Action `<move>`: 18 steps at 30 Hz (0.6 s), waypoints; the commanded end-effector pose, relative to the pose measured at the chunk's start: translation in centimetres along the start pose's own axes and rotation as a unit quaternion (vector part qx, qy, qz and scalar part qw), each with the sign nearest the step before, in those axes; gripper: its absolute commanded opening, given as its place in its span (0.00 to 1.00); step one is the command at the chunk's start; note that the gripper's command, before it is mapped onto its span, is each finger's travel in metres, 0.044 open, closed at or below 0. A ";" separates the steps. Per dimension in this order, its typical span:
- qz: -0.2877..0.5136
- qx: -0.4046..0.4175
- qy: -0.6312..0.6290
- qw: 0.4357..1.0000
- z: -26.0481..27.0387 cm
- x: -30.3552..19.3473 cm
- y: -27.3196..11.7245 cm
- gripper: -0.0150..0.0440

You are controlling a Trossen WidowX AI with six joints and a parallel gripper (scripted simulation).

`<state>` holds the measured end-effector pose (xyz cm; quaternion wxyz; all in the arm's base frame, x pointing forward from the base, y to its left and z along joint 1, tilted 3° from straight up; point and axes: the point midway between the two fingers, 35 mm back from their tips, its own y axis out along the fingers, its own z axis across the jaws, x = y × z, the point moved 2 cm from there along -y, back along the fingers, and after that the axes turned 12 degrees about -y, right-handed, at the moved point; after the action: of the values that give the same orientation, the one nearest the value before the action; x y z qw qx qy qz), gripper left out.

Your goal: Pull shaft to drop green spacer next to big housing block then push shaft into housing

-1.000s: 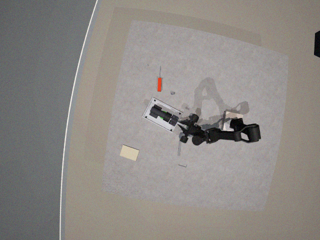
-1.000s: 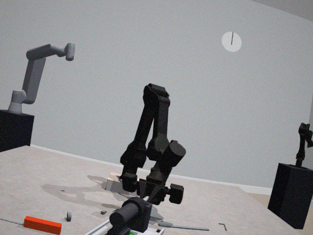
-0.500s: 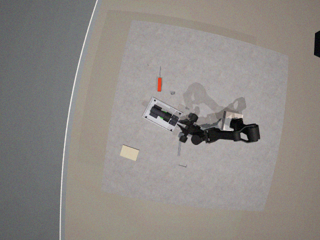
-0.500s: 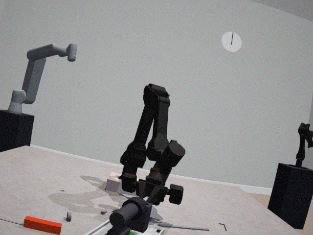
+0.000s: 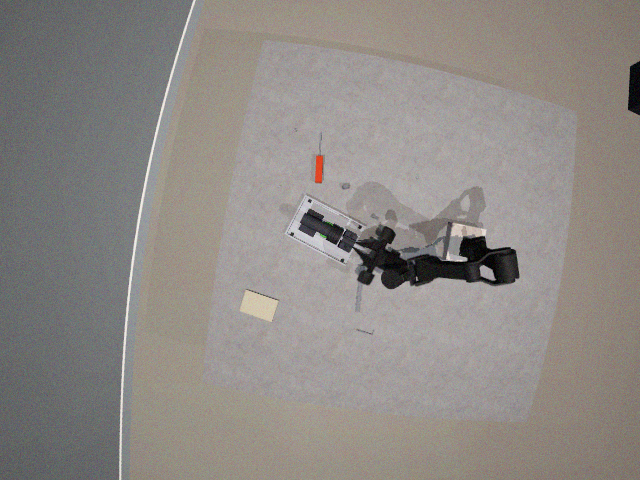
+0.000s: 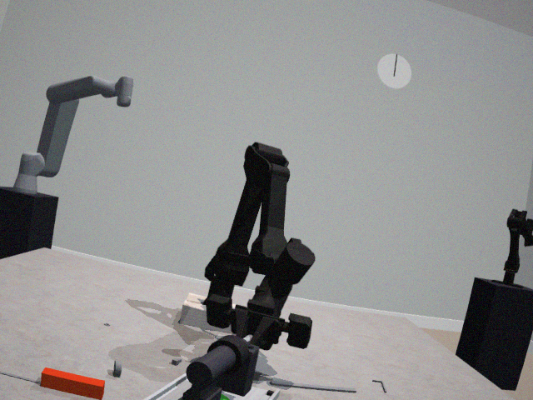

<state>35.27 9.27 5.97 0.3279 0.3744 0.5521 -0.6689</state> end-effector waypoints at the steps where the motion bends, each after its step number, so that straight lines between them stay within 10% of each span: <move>1: 0.001 0.002 -0.002 1.000 0.1 -0.2 0.3 0.25; 7: 0.001 0.002 -0.002 1.000 0.1 -0.3 0.3 0.25; 18: 0.000 0.000 -0.001 1.000 0.0 0.0 0.0 0.74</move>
<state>35.30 9.25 5.99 0.3280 0.3744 0.5512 -0.6696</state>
